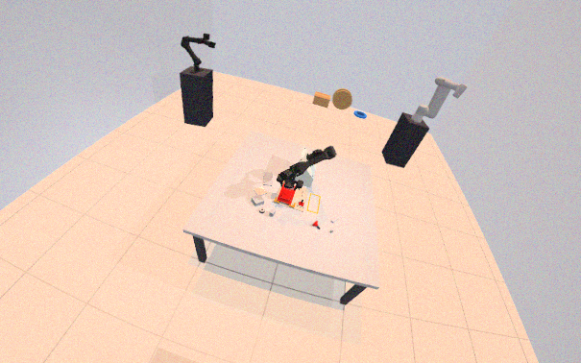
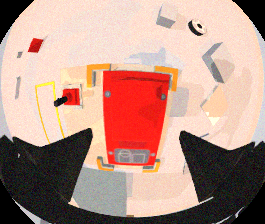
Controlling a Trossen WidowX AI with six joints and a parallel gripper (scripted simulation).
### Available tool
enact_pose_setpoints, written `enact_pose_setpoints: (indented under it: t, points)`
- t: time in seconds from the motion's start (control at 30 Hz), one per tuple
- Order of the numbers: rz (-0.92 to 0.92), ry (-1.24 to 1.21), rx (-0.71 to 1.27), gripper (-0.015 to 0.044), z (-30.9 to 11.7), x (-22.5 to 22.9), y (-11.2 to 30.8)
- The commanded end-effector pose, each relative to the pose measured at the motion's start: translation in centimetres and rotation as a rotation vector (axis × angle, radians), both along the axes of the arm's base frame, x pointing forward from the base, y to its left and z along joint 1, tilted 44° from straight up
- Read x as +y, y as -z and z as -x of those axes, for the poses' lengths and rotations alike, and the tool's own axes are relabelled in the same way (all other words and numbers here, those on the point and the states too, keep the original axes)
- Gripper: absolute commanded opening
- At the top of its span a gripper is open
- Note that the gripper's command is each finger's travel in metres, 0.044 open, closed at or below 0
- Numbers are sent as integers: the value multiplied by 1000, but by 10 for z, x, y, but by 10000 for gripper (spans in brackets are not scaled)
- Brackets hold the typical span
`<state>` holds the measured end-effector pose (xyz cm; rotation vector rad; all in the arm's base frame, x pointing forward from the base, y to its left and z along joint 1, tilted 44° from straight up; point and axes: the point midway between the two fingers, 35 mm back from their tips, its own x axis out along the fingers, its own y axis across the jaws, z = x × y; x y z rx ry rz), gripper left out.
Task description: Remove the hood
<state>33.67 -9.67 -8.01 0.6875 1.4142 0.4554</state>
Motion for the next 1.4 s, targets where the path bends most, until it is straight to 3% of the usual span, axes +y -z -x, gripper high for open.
enact_pose_setpoints:
  t: [0.0,1.37]
  points:
    - [-16,20,8,440,1,0,2]
    - [-16,20,8,440,-3,16,20]
